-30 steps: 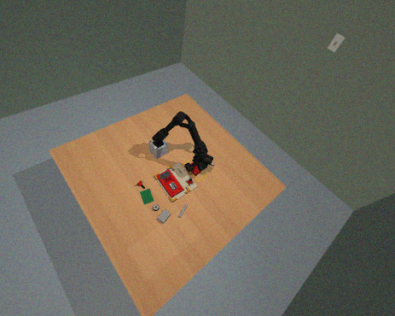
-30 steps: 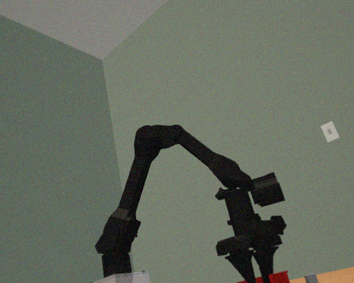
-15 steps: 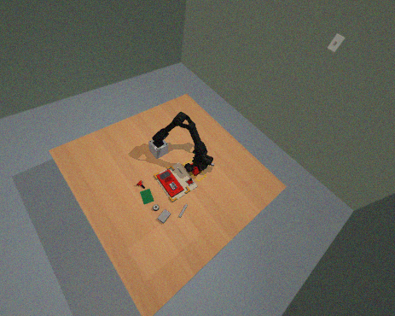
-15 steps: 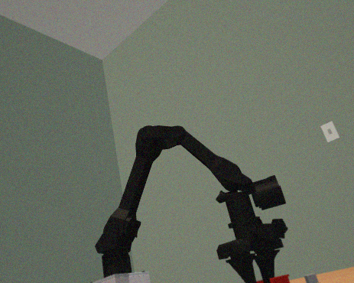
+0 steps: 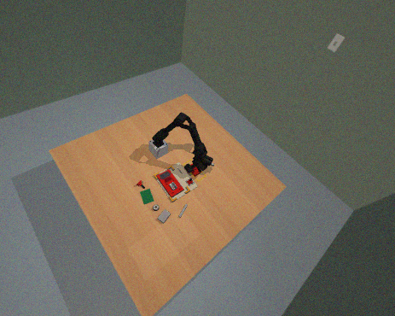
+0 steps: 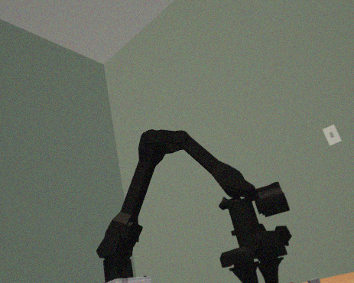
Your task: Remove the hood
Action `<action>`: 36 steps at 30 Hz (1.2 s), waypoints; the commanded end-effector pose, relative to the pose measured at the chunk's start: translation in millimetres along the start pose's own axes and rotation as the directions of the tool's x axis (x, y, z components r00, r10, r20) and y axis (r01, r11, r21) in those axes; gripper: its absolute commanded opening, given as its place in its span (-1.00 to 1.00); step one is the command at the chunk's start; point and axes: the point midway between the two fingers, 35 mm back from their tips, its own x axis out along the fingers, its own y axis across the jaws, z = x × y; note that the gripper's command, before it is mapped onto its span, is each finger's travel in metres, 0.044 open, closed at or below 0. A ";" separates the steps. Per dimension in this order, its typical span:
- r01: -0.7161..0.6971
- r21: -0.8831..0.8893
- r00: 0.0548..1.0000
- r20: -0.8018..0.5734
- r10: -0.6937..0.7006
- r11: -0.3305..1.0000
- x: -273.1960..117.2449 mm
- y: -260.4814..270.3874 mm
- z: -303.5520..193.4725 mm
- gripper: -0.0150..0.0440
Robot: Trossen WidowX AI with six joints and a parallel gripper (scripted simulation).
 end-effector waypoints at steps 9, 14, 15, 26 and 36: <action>0.000 0.000 1.000 0.000 0.000 1.000 0.0 0.0 0.0 0.31; 0.000 0.000 1.000 0.000 0.000 1.000 0.0 0.0 0.0 0.75; 0.000 0.000 1.000 0.000 0.000 1.000 0.0 0.0 0.0 0.84; -0.006 0.000 1.000 -0.006 0.006 1.000 -67.7 -0.3 1.6 1.00; -0.006 0.000 1.000 -0.007 0.006 1.000 -73.6 -0.6 1.1 1.00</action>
